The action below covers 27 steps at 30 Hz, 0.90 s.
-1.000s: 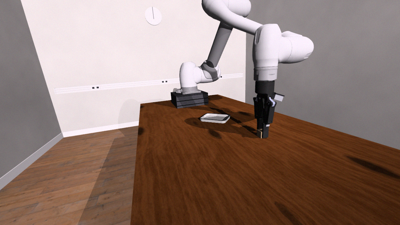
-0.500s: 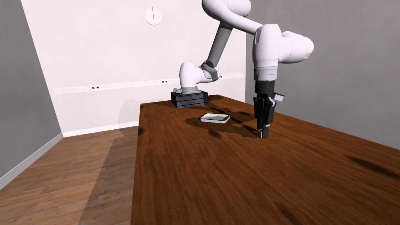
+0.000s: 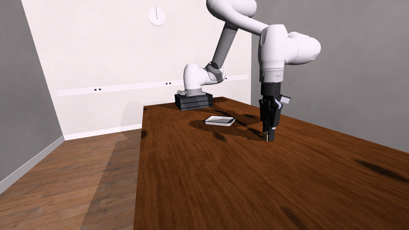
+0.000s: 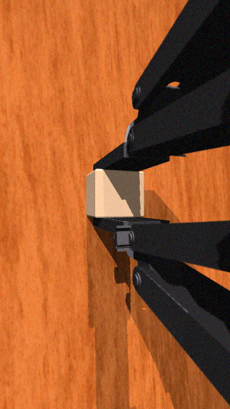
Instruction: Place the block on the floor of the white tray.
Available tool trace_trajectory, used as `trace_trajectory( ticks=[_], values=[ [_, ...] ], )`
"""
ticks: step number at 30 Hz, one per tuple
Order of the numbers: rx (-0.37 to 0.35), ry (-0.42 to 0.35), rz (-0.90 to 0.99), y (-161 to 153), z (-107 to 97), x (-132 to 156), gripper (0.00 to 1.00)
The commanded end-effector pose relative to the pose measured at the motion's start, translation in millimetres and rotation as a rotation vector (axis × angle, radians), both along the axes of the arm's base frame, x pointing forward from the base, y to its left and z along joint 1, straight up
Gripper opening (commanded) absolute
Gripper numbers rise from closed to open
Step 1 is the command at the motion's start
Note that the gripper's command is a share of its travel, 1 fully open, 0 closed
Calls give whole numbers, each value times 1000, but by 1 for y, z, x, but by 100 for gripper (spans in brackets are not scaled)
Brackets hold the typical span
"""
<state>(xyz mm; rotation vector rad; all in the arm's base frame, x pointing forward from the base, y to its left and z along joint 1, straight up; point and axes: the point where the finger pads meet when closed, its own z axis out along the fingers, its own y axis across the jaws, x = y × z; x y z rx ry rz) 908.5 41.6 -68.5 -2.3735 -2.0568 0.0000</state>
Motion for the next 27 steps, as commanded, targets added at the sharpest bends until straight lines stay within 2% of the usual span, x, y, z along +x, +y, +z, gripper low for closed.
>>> trace_trajectory(
  ticks=[1,9,27],
  values=[
    [0,-1,0,0,2,1,10],
    [0,-1,0,0,8,1,10],
    [0,-1,0,0,49,0,10]
  ],
)
